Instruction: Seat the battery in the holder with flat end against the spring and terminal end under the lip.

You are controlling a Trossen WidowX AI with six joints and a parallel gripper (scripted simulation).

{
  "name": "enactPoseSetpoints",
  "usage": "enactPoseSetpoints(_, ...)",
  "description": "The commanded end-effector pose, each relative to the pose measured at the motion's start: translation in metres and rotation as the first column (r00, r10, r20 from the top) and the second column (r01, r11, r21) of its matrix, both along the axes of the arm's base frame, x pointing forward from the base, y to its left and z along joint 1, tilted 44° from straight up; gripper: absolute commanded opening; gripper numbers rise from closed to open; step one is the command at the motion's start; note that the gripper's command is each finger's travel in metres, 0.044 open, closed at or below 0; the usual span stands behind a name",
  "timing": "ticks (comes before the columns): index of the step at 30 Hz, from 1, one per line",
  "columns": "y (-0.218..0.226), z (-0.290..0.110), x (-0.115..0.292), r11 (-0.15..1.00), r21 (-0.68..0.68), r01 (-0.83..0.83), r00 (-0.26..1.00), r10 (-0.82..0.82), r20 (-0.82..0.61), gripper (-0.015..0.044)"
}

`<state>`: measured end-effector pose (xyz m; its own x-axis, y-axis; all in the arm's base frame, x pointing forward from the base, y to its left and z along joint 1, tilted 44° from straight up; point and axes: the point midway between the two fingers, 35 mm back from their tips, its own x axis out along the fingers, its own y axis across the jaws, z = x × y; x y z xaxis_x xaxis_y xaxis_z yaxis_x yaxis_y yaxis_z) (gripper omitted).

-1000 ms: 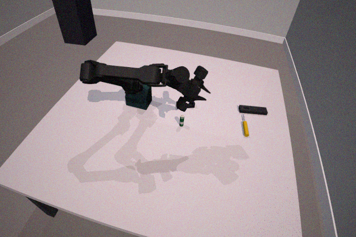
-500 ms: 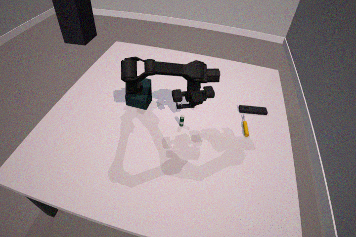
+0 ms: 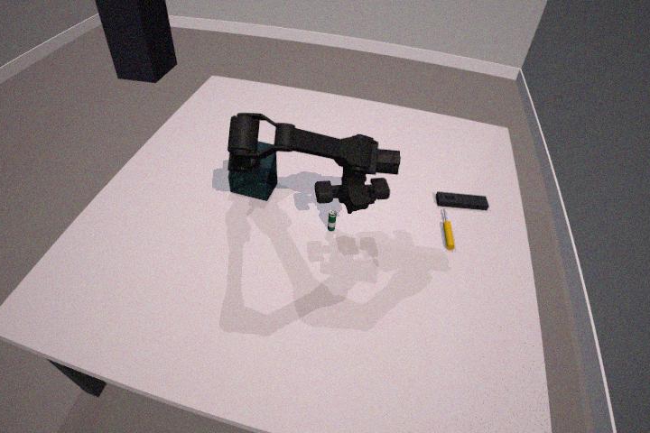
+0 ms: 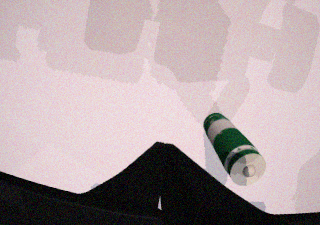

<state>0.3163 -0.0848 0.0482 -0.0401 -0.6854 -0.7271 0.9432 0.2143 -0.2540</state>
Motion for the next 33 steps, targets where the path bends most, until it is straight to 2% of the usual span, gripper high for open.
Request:
enactPoseSetpoints(1, -0.013, -0.015, -0.006, 1.000, -0.007, -0.003, 1.000, 0.003, -0.018, 0.0000)
enactPoseSetpoints(33, -0.024, -0.001, -0.051, 1.000, -0.008, -0.003, 1.000, 0.003, -0.021, 0.0000)
